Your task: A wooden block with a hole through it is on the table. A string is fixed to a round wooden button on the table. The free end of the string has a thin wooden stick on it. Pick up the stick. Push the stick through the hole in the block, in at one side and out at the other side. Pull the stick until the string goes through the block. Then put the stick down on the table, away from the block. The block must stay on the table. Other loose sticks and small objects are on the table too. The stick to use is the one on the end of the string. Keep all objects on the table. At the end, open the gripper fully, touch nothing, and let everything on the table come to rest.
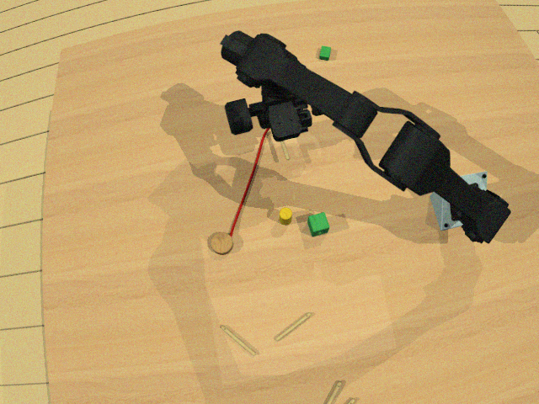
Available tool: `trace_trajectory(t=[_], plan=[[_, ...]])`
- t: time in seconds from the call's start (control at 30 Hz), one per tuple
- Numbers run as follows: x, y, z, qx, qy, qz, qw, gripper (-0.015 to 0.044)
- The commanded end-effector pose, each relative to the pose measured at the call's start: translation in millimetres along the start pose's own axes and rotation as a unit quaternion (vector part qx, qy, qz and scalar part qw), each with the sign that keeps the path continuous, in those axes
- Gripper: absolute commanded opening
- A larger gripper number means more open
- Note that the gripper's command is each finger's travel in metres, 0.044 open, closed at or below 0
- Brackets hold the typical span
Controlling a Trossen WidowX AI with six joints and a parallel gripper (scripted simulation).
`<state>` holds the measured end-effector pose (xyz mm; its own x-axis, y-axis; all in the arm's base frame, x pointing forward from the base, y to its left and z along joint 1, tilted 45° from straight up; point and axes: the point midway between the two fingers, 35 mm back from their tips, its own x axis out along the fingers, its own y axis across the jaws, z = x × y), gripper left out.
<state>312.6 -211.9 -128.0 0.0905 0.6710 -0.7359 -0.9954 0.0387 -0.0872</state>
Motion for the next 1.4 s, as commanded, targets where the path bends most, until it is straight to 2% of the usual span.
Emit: trace_trajectory(t=[0.0,1.37], plan=[[2.7,3.6,3.3,0.0,-0.001,0.0,1.0,0.0],[12.6,13.6,38.9,0.001,0.0,0.0,1.0,0.0]])
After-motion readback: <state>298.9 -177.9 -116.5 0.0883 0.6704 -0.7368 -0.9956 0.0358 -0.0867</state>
